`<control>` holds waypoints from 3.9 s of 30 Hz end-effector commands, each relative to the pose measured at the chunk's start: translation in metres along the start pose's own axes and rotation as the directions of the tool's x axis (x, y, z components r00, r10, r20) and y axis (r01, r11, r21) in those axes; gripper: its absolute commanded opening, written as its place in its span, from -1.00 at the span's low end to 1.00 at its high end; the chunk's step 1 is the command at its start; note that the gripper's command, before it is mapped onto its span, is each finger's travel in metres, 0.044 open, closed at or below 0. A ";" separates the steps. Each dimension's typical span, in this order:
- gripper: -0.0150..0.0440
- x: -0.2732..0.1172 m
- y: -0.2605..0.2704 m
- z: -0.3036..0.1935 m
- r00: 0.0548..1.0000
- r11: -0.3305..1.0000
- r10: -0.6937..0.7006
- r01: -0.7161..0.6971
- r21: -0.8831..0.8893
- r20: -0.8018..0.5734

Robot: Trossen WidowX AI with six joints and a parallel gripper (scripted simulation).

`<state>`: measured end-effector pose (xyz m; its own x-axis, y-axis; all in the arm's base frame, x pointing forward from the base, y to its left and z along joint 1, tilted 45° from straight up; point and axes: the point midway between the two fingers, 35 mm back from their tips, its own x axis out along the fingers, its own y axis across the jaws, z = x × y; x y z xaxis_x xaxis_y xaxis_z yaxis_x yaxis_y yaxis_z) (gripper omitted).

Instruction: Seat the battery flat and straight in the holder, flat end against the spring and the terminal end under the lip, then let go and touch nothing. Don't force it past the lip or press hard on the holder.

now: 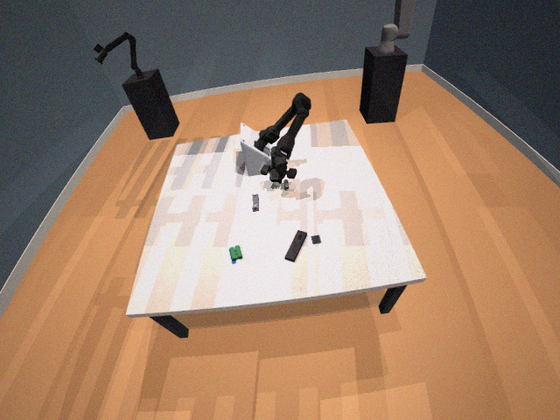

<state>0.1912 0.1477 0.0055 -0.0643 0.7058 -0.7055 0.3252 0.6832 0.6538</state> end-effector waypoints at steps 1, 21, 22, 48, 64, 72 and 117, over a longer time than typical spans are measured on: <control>-0.49 -0.002 0.008 0.003 1.000 1.000 0.004 -0.004 -0.005 0.009; -0.49 -0.002 0.040 0.003 1.000 1.000 0.006 -0.005 -0.006 0.010; -0.49 -0.002 0.041 0.003 1.000 1.000 0.006 -0.006 -0.006 0.010; -0.49 -0.077 0.059 0.002 1.000 1.000 0.005 -0.005 -0.006 0.010; -0.22 -0.075 0.058 0.001 1.000 0.993 -0.003 0.003 0.120 0.004; 0.32 -0.049 0.067 0.004 1.000 0.733 -0.004 -0.003 0.680 0.009; 0.32 0.020 0.082 0.002 1.000 -0.001 0.010 -0.009 1.000 0.009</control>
<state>0.2211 0.2170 0.0514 -0.0456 0.7178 -0.6948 0.9490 -0.1860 -0.2545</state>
